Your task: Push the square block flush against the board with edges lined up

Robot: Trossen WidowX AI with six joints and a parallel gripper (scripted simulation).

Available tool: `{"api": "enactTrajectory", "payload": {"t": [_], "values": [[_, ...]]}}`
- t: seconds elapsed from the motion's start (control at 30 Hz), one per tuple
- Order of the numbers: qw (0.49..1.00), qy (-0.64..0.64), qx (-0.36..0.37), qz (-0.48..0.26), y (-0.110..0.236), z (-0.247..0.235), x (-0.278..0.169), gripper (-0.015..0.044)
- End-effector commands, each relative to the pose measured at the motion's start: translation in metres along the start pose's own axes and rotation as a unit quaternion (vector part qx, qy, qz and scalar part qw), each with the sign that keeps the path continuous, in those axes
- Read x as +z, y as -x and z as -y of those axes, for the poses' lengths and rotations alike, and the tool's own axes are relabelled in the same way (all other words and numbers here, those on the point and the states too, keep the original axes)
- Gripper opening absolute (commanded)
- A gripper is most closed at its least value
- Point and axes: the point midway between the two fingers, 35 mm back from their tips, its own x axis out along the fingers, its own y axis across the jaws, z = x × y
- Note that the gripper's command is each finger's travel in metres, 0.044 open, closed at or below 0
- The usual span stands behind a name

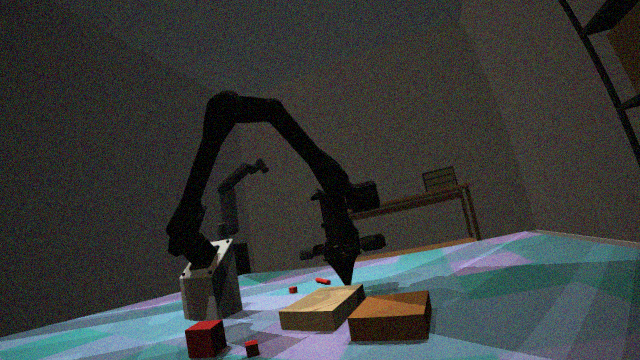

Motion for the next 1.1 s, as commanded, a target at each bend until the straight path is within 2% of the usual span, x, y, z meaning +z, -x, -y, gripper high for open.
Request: {"api": "enactTrajectory", "payload": {"t": [0.0,1.07], "values": [[1.000,0.007,0.003,-0.005,-0.017,-0.006,0.000,0.0000],[1.000,0.008,0.003,-0.005,-0.017,-0.004,-0.046,0.0000]]}}
